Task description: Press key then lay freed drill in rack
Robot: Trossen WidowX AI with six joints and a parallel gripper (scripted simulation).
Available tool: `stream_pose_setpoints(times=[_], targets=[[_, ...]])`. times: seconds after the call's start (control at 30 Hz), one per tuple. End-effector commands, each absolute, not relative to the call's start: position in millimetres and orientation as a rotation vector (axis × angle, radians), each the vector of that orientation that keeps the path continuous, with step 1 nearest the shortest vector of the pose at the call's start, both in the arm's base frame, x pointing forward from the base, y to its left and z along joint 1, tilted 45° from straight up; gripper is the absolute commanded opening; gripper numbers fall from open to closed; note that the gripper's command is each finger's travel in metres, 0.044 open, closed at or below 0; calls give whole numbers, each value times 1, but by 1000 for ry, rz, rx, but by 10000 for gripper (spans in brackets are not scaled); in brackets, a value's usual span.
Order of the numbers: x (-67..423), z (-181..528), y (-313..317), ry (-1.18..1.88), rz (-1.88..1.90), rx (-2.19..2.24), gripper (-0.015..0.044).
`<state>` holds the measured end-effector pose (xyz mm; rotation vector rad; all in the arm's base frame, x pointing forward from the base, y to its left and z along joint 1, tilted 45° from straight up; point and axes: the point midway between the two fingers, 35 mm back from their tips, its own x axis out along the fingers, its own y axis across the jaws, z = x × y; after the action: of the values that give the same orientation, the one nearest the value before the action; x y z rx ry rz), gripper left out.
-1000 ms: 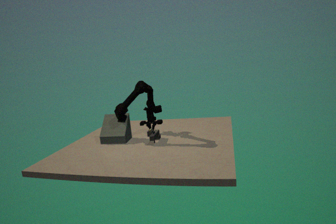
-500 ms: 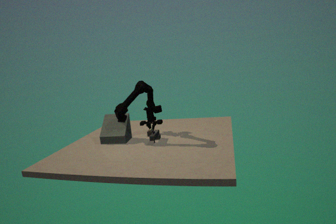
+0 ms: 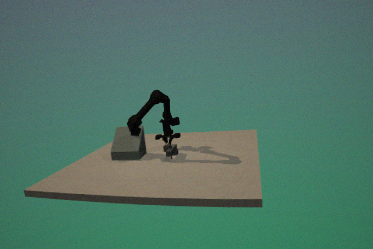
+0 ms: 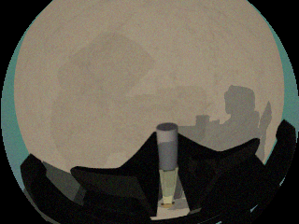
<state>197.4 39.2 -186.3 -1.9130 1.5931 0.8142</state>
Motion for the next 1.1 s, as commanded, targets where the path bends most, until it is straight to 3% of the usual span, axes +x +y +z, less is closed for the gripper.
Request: stream_pose_setpoints(times=[0.0,0.3,0.87,1.07], targets=[[197,-188,31,1619,802,-1911,0],[197,-188,31,1619,802,-1911,0],[197,-186,39,1593,814,-1913,440],[192,-168,54,1617,803,-1909,440]])
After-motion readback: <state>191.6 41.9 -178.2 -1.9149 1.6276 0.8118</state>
